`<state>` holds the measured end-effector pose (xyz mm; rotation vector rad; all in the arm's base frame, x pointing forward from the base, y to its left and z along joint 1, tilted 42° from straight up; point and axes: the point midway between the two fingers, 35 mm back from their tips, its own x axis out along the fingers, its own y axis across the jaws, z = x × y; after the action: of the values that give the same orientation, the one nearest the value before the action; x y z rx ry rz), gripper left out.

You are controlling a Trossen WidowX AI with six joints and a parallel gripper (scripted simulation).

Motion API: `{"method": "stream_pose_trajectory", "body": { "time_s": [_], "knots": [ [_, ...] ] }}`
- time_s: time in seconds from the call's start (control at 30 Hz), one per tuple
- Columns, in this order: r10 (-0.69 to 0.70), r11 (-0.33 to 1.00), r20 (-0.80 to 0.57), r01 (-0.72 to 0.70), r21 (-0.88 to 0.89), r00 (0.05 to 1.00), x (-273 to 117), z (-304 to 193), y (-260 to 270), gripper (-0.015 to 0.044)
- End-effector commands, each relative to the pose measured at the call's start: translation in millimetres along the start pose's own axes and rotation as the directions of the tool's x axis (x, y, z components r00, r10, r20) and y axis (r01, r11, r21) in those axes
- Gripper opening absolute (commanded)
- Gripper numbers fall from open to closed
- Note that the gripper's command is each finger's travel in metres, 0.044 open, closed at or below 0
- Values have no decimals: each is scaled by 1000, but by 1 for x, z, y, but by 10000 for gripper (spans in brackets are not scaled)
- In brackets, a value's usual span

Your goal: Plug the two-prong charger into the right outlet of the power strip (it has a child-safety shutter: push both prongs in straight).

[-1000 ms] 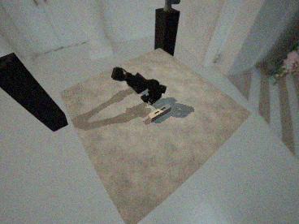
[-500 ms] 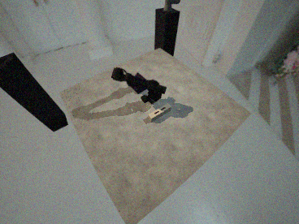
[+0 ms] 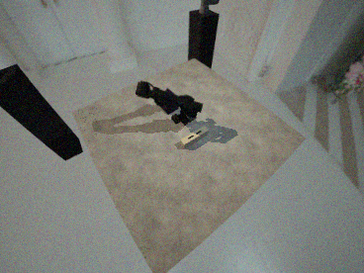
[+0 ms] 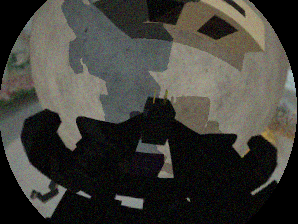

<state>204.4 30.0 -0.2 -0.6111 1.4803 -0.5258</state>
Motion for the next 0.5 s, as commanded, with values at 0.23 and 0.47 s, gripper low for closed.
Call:
{"method": "stream_pose_trajectory", "body": {
  "time_s": [0.23,0.47],
  "knots": [
    [5,1000,7,-5,3,1000,-40,-5,1,0],
    [9,1000,8,-9,4,1000,-36,-1,-4,0]
  ]
}}
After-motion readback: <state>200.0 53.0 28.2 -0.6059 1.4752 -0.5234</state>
